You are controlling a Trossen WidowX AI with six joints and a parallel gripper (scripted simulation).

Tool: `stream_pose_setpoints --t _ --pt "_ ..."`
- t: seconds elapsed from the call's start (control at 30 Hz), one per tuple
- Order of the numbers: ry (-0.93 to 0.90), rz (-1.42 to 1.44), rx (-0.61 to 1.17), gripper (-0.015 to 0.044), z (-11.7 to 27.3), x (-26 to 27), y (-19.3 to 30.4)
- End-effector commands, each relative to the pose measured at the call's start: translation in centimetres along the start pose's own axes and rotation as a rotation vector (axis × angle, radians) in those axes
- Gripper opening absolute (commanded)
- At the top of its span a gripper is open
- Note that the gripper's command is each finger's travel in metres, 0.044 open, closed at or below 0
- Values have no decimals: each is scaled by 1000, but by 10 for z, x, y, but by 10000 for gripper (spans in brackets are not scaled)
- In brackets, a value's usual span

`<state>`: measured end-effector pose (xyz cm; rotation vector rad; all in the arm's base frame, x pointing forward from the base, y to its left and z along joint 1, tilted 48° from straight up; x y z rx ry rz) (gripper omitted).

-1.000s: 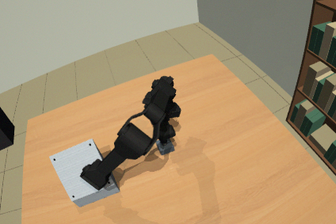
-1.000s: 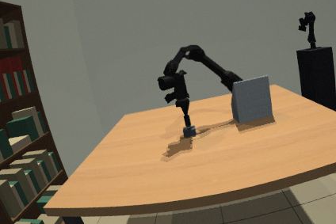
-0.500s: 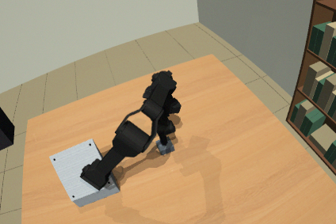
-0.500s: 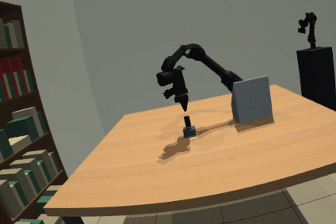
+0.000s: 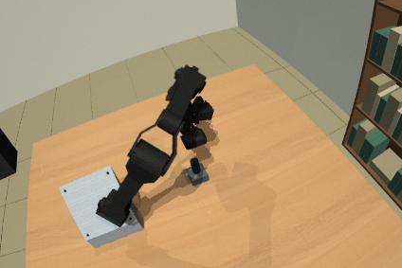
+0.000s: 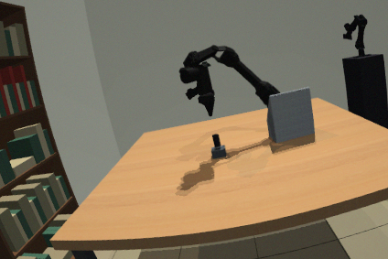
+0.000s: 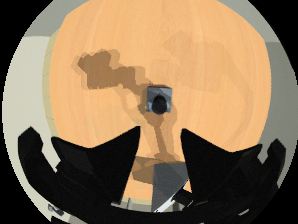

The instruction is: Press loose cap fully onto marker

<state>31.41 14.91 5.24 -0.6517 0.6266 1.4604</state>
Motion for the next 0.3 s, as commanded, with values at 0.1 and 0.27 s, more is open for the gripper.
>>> stream_pose_setpoints --t 0.1,0.27 --pt "-3 -4 2 367 1 0 0" --pt "-3 -4 2 440 1 0 0"
Point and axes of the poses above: the point midway between the two fingers, 35 mm back from their tips, its own z axis back along the fingers, its own x axis across the jaws, y = z × x, the point moved 5 cm from there along z, back along the fingers, and after that the axes turned 5 degrees about z, right-handed, at the moved point
